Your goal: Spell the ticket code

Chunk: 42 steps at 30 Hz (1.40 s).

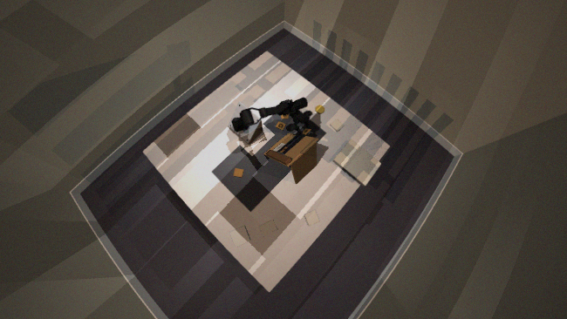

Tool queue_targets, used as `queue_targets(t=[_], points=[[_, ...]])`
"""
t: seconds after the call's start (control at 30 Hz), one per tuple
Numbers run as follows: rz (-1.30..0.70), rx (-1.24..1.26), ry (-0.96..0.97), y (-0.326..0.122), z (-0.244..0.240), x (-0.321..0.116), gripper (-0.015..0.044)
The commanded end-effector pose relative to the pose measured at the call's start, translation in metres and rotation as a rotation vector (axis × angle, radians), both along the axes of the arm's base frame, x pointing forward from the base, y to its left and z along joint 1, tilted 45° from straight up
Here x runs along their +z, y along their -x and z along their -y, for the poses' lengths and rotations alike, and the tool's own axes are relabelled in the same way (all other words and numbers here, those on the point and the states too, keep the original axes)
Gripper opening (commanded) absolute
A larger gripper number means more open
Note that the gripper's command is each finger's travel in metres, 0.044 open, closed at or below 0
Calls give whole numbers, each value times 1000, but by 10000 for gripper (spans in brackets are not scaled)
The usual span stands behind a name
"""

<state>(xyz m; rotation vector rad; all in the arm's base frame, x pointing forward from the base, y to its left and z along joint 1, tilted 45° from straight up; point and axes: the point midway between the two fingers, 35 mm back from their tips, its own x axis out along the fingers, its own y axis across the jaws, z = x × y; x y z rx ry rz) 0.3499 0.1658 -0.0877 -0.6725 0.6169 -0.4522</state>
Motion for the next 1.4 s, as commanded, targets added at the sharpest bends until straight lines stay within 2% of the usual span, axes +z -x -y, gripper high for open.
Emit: queue_targets(t=[0.0,1.37], points=[[-4,3,0,1,2,2,0],[-4,3,2,5,16,16,0]])
